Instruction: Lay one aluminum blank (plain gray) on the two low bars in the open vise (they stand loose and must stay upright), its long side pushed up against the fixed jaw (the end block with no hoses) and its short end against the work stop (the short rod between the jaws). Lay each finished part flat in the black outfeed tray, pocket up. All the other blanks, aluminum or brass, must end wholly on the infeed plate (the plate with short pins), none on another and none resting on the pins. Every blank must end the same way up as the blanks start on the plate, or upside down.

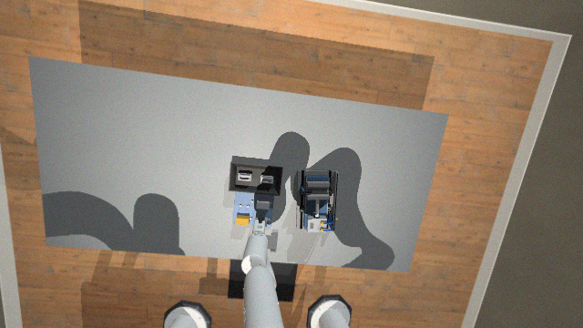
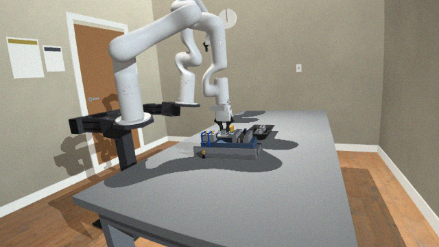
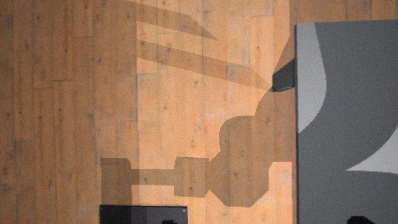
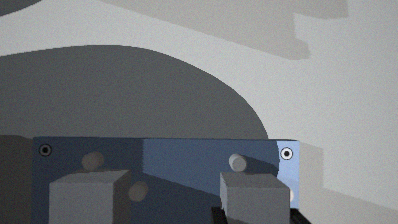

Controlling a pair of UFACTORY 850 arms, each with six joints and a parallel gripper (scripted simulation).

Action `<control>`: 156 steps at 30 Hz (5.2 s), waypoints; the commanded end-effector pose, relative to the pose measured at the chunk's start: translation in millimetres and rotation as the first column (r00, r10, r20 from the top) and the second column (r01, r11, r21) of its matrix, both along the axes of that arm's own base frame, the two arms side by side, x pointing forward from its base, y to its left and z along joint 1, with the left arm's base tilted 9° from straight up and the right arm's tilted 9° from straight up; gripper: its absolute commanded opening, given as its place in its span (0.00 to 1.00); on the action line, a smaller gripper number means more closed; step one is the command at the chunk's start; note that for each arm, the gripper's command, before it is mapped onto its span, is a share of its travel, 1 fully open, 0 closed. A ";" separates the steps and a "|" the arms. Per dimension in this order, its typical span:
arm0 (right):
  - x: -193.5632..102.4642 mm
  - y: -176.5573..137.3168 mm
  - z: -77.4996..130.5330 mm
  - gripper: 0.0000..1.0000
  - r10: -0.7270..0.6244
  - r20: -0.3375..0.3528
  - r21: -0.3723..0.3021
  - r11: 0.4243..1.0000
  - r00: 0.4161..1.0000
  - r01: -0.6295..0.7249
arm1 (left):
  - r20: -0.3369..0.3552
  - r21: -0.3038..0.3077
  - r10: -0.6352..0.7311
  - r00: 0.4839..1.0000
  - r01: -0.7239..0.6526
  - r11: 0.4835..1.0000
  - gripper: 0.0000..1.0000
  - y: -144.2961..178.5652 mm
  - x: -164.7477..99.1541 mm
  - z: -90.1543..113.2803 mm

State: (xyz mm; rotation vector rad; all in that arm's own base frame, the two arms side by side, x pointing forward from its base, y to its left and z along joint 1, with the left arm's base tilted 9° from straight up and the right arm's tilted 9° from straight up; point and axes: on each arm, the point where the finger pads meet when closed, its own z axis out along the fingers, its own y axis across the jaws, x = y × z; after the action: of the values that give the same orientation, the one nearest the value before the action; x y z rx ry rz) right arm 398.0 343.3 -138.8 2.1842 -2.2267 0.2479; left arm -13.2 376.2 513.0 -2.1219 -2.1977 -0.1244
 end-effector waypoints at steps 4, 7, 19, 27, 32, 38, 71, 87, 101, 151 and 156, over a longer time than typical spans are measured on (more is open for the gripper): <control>0.6 0.7 0.9 0.00 0.000 0.001 0.001 1.000 1.000 0.000 | 0.000 0.002 0.000 1.000 0.000 1.000 1.00 0.3 0.0 0.8; 0.4 1.0 2.6 0.00 0.000 0.001 0.001 1.000 1.000 0.000 | 0.000 0.002 0.000 1.000 0.000 1.000 1.00 0.3 0.0 0.8; -2.0 3.8 25.6 0.00 0.000 0.001 0.001 1.000 1.000 0.000 | 0.000 0.002 0.000 1.000 0.000 1.000 1.00 0.3 0.0 0.8; -5.5 8.0 59.8 0.00 0.000 0.001 0.001 1.000 1.000 0.000 | 0.000 0.002 0.000 1.000 0.000 1.000 1.00 0.3 0.0 0.8; -7.0 9.7 73.9 0.00 0.000 0.001 0.001 1.000 1.000 0.000 | 0.000 0.002 0.000 1.000 0.000 1.000 1.00 0.3 0.0 0.8; -9.6 12.9 99.3 0.00 0.000 0.001 0.001 1.000 1.000 0.000 | 0.000 0.002 0.000 1.000 0.000 1.000 1.00 0.3 0.0 0.8; 96.7 -86.4 139.8 0.00 0.046 -0.007 0.001 0.999 0.999 -0.046 | 0.000 0.002 0.000 1.000 0.000 1.000 1.00 0.3 0.0 0.8; 163.7 -193.9 159.7 0.00 0.084 -0.009 -0.005 0.996 0.996 -0.084 | 0.000 0.002 0.000 1.000 0.000 1.000 1.00 0.3 0.0 0.8; 182.4 -238.3 167.4 0.00 0.098 -0.010 -0.008 0.995 0.995 -0.098 | 0.000 0.002 0.000 1.000 0.000 1.000 1.00 0.3 0.0 0.8; 184.8 -238.2 168.6 0.00 0.098 -0.011 -0.009 0.995 0.995 -0.098 | 0.000 0.002 0.000 1.000 0.000 1.000 1.00 0.3 0.0 0.8; 185.0 -238.2 168.7 0.00 0.097 -0.011 -0.009 0.995 0.995 -0.098 | 0.000 0.002 0.000 1.000 0.000 1.000 1.00 0.3 0.0 0.8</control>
State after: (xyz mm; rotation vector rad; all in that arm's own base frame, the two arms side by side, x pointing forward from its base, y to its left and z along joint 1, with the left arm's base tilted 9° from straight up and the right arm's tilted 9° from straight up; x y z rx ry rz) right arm 582.1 104.7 29.0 2.2858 -2.1109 0.2459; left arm -13.2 376.2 513.0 -2.1219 -2.1977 -0.1244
